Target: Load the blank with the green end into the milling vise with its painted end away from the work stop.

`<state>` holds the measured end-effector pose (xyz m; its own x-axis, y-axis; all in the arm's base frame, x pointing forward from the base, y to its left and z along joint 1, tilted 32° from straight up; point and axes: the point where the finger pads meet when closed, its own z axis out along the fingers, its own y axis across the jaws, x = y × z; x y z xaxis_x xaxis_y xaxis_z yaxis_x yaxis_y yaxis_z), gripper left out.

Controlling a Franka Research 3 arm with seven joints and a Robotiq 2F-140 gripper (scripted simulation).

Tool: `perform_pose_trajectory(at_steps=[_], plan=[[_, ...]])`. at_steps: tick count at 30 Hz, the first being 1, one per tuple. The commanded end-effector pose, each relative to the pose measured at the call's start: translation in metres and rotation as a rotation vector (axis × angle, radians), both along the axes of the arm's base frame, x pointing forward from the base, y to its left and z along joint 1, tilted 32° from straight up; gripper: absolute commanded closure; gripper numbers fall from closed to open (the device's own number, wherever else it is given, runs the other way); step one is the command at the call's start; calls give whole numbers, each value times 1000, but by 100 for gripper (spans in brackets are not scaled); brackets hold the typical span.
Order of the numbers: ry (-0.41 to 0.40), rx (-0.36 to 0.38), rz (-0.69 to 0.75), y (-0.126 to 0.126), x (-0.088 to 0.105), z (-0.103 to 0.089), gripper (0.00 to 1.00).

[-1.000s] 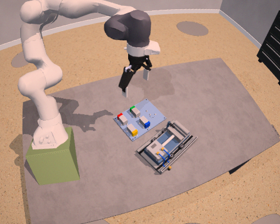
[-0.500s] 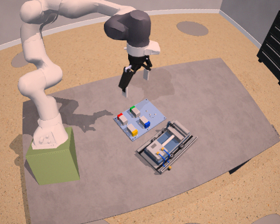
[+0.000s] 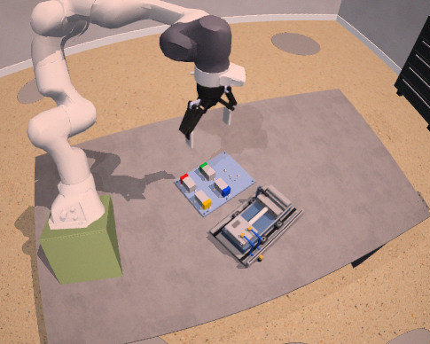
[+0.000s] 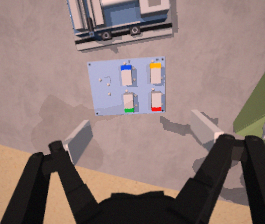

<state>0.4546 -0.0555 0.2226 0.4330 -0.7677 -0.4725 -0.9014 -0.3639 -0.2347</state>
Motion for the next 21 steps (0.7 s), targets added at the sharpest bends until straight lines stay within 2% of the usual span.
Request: perform_pose_trajectory(at_steps=[1,15,16,21], plan=[[16,-1,-27,0,0,1,0],[28,-2,-46,0,1,1,0],[20,0,-33,0,0,0,61],[20,0,-33,0,0,0,61]])
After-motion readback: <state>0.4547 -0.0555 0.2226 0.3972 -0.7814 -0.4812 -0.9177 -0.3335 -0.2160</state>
